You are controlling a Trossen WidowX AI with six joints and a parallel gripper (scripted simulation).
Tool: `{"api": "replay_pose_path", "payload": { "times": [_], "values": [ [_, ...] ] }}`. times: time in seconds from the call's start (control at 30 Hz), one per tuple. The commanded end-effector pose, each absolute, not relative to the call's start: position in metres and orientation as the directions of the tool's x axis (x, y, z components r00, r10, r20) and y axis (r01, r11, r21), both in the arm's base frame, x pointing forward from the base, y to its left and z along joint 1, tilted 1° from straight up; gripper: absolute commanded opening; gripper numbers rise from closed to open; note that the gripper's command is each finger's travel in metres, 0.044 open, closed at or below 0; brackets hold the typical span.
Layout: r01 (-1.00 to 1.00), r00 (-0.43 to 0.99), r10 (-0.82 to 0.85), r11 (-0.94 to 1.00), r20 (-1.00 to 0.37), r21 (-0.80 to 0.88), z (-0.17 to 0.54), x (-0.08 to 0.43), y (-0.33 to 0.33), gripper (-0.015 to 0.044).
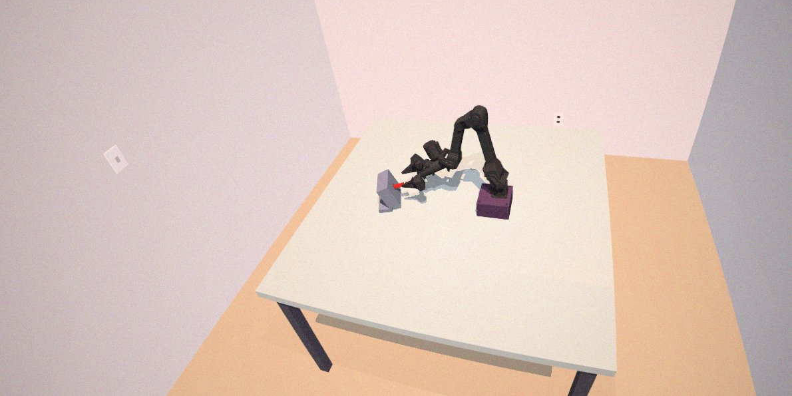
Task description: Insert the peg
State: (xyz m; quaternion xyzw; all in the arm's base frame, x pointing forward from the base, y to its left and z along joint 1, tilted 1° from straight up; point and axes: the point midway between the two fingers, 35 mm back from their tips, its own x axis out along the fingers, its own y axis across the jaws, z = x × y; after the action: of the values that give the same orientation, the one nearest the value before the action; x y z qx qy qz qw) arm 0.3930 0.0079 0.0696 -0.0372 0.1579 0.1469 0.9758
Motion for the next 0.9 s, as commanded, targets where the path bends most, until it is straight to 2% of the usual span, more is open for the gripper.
{"api": "replay_pose_path", "payload": {
  "times": [0.0,0.87],
  "values": [
    [-0.302,0.903,0.277,0.953,-0.329,-0.025,0.068,0.387,0.007,0.0440],
    [-0.300,0.904,0.276,0.954,-0.328,-0.024,0.081,0.366,-0.002,0.0440]
  ]
}}
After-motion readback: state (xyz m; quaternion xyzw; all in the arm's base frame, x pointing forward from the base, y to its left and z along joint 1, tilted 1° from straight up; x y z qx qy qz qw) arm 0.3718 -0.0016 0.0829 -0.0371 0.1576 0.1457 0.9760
